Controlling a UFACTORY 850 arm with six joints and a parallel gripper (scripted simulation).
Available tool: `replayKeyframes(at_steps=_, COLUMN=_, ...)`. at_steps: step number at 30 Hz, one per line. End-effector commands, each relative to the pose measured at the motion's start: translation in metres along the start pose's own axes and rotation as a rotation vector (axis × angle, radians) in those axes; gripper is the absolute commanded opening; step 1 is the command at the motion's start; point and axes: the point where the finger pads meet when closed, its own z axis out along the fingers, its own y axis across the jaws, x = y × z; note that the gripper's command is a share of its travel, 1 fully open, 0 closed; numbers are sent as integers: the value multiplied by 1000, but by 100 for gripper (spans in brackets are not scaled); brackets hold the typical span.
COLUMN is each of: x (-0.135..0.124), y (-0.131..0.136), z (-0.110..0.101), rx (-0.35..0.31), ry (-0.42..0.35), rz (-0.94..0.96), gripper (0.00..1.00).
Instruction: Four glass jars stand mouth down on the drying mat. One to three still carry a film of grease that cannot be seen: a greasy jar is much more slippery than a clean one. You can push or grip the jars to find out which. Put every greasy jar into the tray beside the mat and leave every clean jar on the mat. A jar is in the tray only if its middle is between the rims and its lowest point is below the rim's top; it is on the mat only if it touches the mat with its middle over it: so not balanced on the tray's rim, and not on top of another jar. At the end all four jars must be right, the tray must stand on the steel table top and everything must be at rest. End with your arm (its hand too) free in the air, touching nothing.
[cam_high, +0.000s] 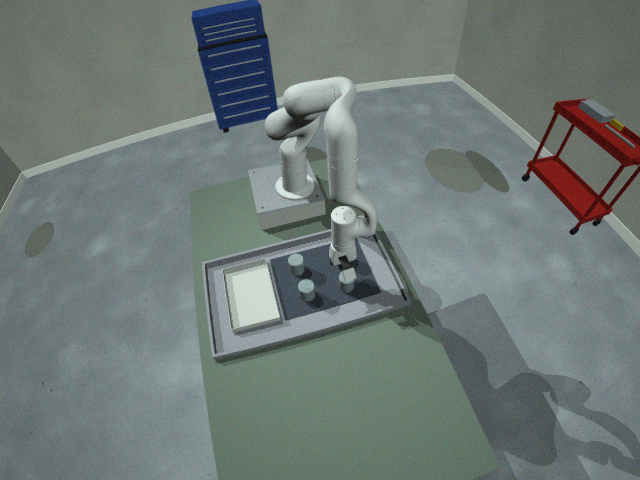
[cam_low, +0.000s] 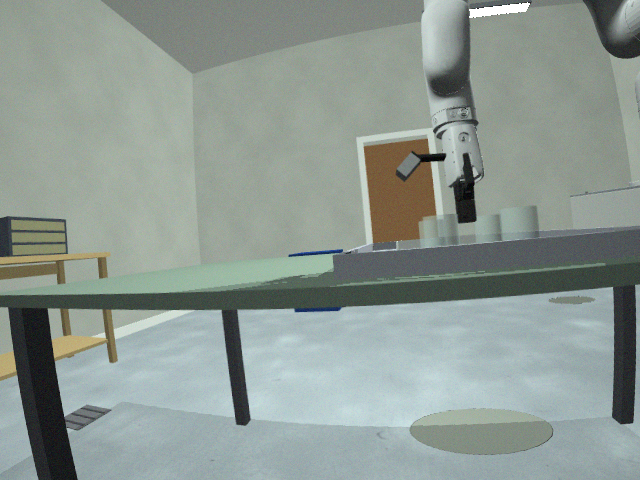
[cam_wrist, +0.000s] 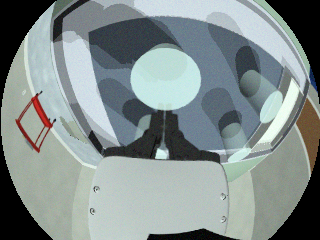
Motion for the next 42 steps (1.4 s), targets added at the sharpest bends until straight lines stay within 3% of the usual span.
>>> replayKeyframes(at_steps=1, x=2, y=0, z=-1, rx=0, ry=2, rz=0, gripper=0)
replayKeyframes(at_steps=42, x=6, y=0, z=-3, rx=0, ry=2, rz=0, gripper=0)
